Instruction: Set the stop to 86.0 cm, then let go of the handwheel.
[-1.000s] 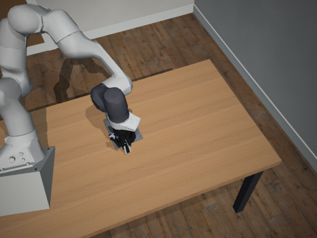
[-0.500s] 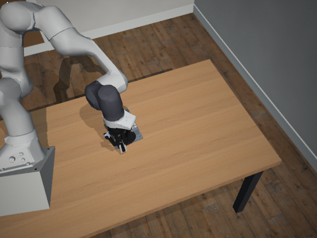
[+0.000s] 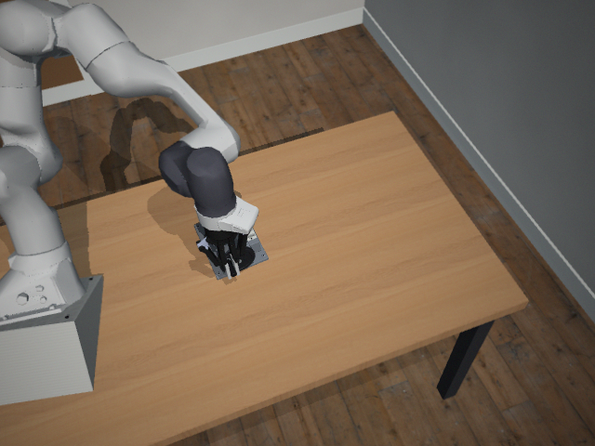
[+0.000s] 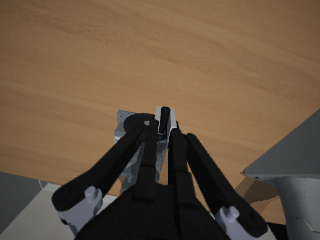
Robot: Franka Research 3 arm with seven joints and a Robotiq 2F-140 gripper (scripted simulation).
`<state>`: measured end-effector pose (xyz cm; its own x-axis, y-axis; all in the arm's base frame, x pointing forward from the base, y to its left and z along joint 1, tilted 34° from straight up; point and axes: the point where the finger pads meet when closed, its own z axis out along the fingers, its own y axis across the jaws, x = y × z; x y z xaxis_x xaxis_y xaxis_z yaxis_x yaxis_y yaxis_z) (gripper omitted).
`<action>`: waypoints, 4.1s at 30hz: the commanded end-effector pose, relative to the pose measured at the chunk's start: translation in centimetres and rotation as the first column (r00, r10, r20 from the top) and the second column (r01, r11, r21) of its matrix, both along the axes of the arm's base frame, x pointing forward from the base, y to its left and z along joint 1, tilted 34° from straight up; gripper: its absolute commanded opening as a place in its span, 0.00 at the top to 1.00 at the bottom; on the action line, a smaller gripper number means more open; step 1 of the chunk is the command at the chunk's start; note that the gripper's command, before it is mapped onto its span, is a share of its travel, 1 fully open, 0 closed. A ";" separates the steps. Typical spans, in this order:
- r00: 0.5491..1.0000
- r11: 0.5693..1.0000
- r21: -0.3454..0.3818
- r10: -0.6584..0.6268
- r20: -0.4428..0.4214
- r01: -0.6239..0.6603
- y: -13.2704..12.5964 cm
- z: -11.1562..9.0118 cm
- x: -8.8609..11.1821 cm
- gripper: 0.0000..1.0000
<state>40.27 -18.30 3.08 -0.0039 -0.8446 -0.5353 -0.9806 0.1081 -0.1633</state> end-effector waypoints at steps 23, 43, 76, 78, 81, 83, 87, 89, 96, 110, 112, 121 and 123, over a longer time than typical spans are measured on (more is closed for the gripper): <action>1.000 1.000 -0.003 -0.013 0.002 0.013 -0.7 1.0 4.7 0.96; 1.000 1.000 -0.003 -0.013 0.002 0.013 0.9 -1.6 6.6 0.96; 1.000 1.000 -0.003 -0.013 0.002 0.013 2.7 -4.4 4.4 0.96; 1.000 1.000 -0.003 -0.013 0.002 0.013 2.8 -4.4 4.3 0.96; 1.000 1.000 -0.003 -0.013 0.002 0.013 2.8 -4.5 4.1 0.96; 1.000 1.000 -0.003 -0.013 0.002 0.013 2.8 -4.5 3.9 0.96; 1.000 1.000 -0.003 -0.013 0.002 0.013 2.9 -4.6 3.8 0.96; 1.000 1.000 -0.003 -0.013 0.002 0.013 2.9 -4.6 3.7 0.96; 1.000 1.000 -0.003 -0.013 0.002 0.013 2.9 -4.6 3.4 0.96; 1.000 1.000 -0.003 -0.013 0.002 0.013 2.9 -4.6 3.0 0.96; 1.000 1.000 -0.003 -0.013 0.002 0.013 2.9 -4.6 3.0 0.96; 1.000 1.000 -0.003 -0.013 0.002 0.013 2.9 -4.6 2.9 0.96; 1.000 1.000 -0.003 -0.013 0.002 0.013 2.9 -4.6 2.8 0.96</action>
